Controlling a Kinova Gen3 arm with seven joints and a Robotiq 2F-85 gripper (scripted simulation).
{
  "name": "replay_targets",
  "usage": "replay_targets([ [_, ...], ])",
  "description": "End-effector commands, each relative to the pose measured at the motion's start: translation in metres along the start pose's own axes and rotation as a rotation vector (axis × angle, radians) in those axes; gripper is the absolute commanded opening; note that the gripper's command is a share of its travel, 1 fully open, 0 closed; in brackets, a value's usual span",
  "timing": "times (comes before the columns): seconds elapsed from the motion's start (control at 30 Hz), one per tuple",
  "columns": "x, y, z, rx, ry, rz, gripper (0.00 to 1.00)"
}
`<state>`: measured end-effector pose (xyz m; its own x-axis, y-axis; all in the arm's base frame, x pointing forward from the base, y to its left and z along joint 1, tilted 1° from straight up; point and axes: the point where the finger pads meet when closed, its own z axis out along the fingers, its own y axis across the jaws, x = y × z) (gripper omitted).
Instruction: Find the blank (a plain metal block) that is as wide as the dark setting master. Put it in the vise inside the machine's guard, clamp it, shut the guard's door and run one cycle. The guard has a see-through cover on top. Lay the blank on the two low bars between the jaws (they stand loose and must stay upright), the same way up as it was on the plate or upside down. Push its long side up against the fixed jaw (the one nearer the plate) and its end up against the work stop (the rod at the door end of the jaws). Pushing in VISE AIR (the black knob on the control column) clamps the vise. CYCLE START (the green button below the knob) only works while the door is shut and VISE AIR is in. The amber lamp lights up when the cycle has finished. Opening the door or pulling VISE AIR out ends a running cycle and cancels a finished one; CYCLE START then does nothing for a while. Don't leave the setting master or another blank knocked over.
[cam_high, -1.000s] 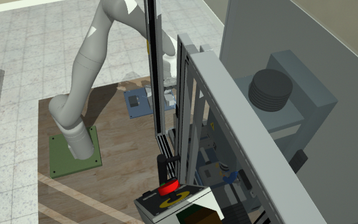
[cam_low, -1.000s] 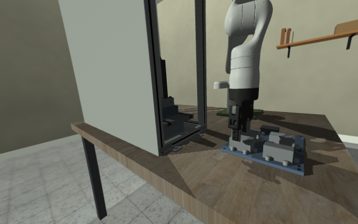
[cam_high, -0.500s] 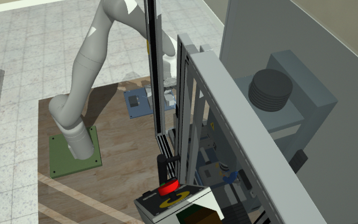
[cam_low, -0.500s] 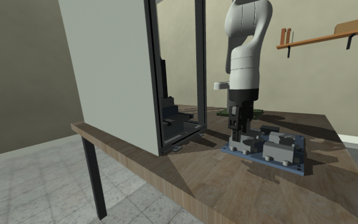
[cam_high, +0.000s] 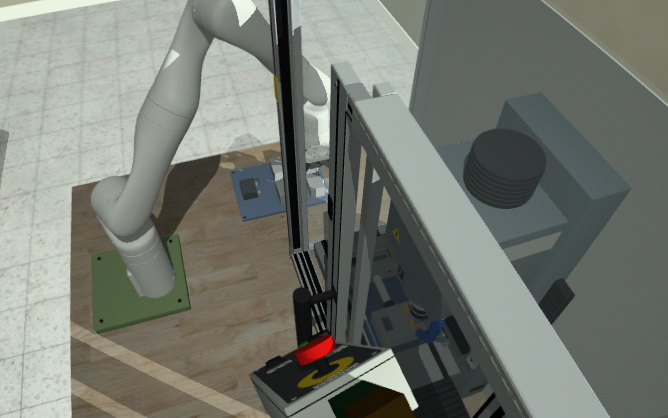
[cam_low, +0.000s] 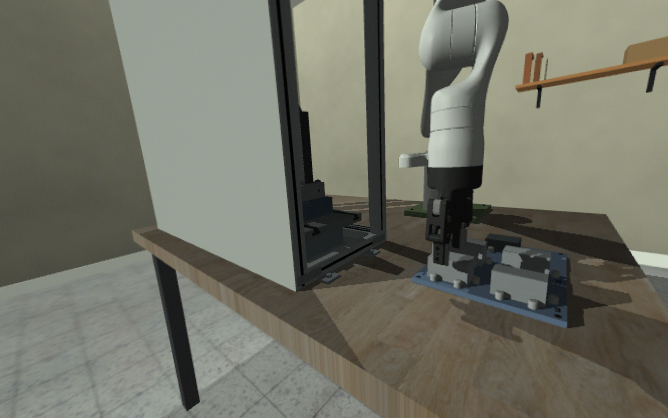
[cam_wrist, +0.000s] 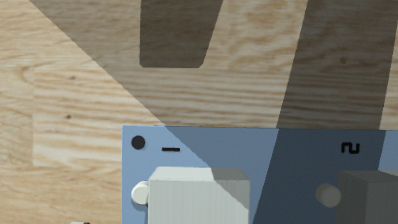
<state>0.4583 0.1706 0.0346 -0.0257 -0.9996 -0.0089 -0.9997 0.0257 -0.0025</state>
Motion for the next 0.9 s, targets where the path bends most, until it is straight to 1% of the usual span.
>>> replay_targets([
  [0.0,-0.0017,0.0008,0.001,0.001,-0.004,-0.002,1.0],
  [0.87,-0.0028,0.0016,0.0016,0.001,-0.004,-0.002,1.0],
])
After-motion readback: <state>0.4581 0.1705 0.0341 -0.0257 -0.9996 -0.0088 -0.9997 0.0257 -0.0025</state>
